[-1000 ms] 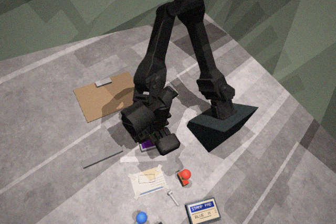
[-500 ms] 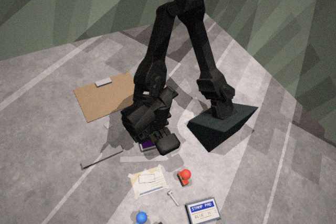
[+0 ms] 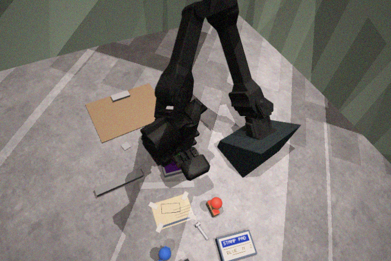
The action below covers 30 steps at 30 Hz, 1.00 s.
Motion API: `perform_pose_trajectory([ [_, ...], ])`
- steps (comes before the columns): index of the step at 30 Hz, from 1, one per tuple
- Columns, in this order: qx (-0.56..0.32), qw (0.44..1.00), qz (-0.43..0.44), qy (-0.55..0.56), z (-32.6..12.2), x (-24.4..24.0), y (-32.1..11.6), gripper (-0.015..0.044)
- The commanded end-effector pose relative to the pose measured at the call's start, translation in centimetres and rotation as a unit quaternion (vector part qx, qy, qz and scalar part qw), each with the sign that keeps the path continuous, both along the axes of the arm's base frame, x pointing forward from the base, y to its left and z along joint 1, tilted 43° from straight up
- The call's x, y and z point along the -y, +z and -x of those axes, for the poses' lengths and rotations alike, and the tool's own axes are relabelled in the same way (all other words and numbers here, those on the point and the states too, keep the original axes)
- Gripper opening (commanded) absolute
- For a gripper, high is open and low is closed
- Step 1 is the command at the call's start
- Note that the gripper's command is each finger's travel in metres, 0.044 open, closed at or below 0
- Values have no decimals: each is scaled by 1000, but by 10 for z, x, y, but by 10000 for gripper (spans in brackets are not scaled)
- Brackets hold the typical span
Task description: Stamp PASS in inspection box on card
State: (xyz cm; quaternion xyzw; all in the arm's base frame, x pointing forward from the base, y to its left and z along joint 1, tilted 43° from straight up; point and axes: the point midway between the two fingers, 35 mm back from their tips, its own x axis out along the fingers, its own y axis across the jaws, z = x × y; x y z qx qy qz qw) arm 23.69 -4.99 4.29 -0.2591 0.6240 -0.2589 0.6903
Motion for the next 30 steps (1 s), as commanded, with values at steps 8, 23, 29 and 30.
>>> perform_pose_trajectory([
  [8,1,1000,0,0,0,-6,6,0],
  [23,1,1000,-2,0,1,-22,23,0],
  [29,1,1000,-2,0,3,-29,30,0],
  [30,1,1000,-1,0,3,-30,32,0],
])
